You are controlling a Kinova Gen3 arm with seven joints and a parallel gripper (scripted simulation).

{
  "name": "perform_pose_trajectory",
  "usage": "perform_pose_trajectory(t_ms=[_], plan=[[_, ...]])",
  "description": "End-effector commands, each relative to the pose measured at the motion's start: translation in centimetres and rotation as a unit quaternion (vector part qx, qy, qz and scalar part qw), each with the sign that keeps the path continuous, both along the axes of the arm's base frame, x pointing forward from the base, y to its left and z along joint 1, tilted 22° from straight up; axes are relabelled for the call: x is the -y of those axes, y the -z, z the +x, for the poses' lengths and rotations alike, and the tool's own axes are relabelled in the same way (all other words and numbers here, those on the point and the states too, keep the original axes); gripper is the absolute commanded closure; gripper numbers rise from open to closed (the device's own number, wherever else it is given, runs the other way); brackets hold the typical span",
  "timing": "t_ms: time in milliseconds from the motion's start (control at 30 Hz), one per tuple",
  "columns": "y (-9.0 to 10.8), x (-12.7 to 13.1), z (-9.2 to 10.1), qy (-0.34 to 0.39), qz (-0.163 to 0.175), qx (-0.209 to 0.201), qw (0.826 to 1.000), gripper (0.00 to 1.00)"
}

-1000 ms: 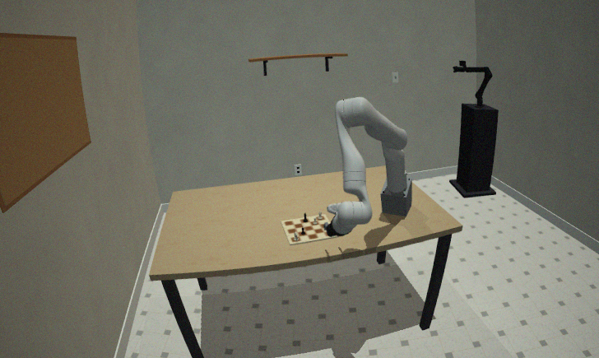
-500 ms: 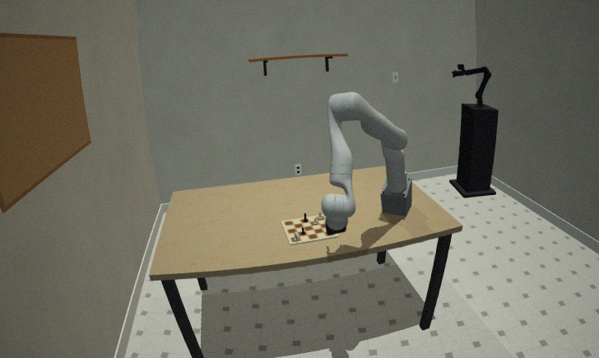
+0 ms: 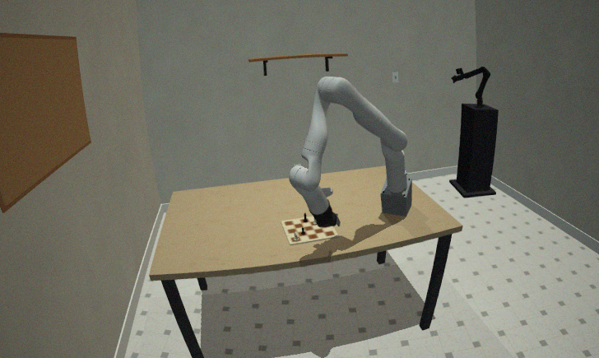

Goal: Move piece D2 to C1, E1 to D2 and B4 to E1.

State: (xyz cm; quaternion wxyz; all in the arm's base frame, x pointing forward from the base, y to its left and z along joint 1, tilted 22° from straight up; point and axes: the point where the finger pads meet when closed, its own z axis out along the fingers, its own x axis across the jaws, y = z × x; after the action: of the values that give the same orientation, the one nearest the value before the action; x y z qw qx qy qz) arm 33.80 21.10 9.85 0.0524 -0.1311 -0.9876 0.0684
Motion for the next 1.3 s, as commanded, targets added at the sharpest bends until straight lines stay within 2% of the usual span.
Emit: perform_pose_trajectory(t_ms=[0, 100, 400, 433, 700, 733, 1000, 1033, 1267], plan=[[-0.5, 1.7, 1.1, 0.027, 0.01, 0.004, 1.0, 0.0], [-0.6, 2.4, 1.8, 0.063, 0.044, 0.004, 0.997, 0.0], [-0.6, 2.4, 1.8, 0.063, 0.044, 0.004, 0.997, 0.0], [-0.6, 2.7, 2.2, 0.082, 0.061, 0.006, 0.995, 0.0], [-0.6, 2.7, 2.2, 0.082, 0.061, 0.006, 0.995, 0.0], [-0.7, 3.1, 2.7, 0.101, 0.077, 0.009, 0.992, 0.0], [-0.7, 3.1, 2.7, 0.101, 0.077, 0.009, 0.992, 0.0], [-0.8, 3.5, 3.2, 0.119, 0.093, 0.012, 0.988, 0.0], [-0.8, 3.5, 3.2, 0.119, 0.093, 0.012, 0.988, 0.0]])
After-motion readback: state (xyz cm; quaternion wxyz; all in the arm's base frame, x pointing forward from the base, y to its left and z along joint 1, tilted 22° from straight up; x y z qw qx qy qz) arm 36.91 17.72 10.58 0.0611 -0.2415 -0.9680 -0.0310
